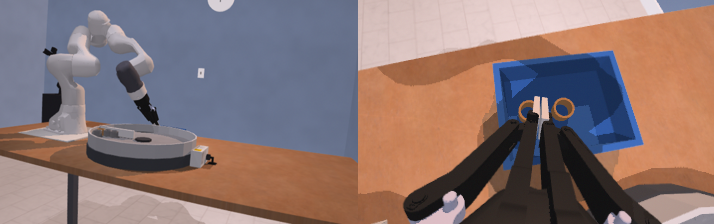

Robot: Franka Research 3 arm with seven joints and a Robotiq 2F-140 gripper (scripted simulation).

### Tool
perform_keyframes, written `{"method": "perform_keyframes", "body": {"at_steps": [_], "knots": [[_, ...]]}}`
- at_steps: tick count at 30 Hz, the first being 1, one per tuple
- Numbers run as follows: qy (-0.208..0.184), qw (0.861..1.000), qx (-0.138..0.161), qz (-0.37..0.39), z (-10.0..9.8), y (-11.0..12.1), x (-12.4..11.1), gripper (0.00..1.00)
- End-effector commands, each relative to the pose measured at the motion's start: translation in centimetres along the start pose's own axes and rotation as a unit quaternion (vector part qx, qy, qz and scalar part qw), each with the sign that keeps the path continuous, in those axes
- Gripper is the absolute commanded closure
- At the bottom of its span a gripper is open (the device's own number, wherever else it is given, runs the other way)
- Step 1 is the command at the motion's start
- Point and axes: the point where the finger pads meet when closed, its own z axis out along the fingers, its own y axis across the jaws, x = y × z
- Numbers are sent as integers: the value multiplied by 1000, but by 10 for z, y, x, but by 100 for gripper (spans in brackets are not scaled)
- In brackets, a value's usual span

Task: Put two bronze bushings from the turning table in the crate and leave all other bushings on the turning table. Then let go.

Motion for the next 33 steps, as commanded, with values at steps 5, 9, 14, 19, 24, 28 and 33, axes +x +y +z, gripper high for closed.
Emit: {"method": "perform_keyframes", "body": {"at_steps": [5, 9, 14, 19, 24, 28, 33], "knots": [[2, 1000, -1, -1, 0, 1, 1, 93], [2, 1000, -1, -1, 0, 1, 1, 93], [2, 1000, -1, -1, 0, 1, 1, 93], [2, 1000, -1, -1, 0, 1, 1, 93], [2, 1000, -1, -1, 0, 1, 1, 93], [2, 1000, -1, -1, 0, 1, 1, 93], [2, 1000, -1, -1, 0, 1, 1, 93]]}}
